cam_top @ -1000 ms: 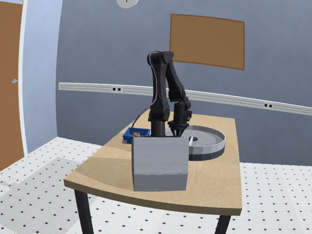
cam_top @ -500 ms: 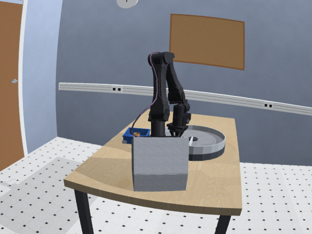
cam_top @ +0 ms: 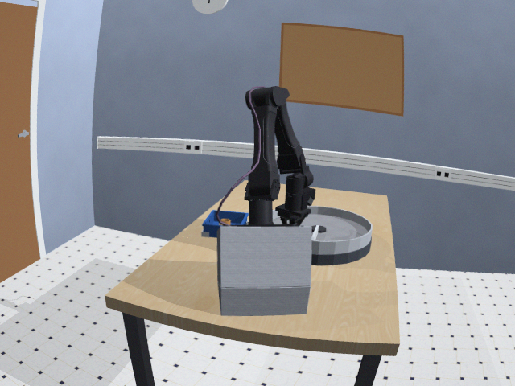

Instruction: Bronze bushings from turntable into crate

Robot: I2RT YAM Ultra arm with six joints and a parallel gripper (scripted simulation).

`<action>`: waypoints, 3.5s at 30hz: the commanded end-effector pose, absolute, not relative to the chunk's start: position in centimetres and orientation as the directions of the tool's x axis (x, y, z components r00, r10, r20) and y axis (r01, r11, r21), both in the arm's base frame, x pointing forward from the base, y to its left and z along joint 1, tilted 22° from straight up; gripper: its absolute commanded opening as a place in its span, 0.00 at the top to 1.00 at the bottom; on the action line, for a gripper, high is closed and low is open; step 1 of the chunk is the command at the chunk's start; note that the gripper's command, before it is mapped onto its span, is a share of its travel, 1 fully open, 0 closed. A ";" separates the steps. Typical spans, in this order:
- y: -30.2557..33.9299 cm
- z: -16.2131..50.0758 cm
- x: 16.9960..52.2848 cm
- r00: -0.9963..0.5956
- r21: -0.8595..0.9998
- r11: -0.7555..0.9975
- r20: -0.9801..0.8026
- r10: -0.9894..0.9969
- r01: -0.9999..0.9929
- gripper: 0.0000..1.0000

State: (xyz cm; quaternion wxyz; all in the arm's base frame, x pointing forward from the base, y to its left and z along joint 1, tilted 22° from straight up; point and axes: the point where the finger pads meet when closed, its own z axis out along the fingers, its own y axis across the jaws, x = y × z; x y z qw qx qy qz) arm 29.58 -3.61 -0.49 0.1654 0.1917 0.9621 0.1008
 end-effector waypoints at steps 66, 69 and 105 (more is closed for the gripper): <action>-3.5 -1.6 28.6 -0.879 0.246 0.904 -0.248 0.407 0.350 1.00; -3.5 -1.6 28.6 -0.879 0.246 0.904 -0.248 0.407 0.350 1.00; -4.8 7.0 27.6 -0.861 0.260 0.908 -0.311 0.401 0.329 1.00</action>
